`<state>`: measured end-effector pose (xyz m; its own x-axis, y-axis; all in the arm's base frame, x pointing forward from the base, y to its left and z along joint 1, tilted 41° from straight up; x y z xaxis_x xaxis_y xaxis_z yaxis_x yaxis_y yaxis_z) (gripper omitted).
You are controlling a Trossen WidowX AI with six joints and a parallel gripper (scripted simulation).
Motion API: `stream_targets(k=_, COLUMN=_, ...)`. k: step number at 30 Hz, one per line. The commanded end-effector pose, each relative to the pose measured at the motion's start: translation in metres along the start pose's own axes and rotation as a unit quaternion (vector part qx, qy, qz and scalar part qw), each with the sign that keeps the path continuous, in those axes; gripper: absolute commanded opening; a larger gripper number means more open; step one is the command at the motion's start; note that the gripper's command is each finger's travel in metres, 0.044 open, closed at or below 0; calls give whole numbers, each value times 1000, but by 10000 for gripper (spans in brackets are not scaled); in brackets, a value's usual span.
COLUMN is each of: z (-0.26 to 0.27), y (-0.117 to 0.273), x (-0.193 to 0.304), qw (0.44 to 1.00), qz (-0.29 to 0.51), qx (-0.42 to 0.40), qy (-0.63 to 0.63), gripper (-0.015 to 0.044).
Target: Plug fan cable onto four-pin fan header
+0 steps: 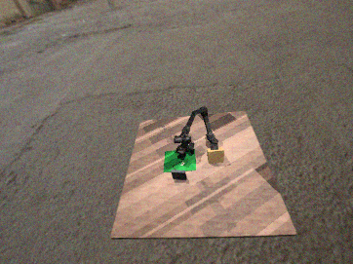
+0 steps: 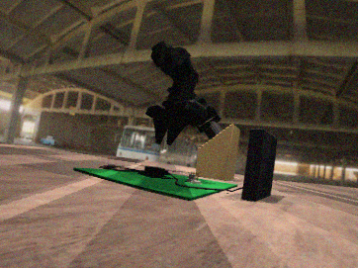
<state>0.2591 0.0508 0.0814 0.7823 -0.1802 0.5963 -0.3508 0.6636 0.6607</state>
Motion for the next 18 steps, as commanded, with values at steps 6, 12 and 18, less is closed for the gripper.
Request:
stream_targets(k=6, z=0, y=-25, x=-5, qw=1000, qz=3, qx=-4, qy=13, gripper=210)
stream_targets(k=12, z=1, y=-34, x=-7, qw=1000, qz=4, qx=-4, qy=13, gripper=210)
stream_targets(k=18, z=2, y=-43, x=-9, qw=1000, qz=3, qx=-4, qy=13, gripper=210)
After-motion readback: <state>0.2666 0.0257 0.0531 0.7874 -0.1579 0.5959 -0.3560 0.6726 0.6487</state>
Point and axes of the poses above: the point midway between the two fingers, 35 mm back from their tips, its own y axis back along the fingers, its own z axis across the jaws, x = y × z, the point moved 8 cm from there along y, back along the fingers, and after that the axes turned 11 degrees about -y, right-handed, at the moved point
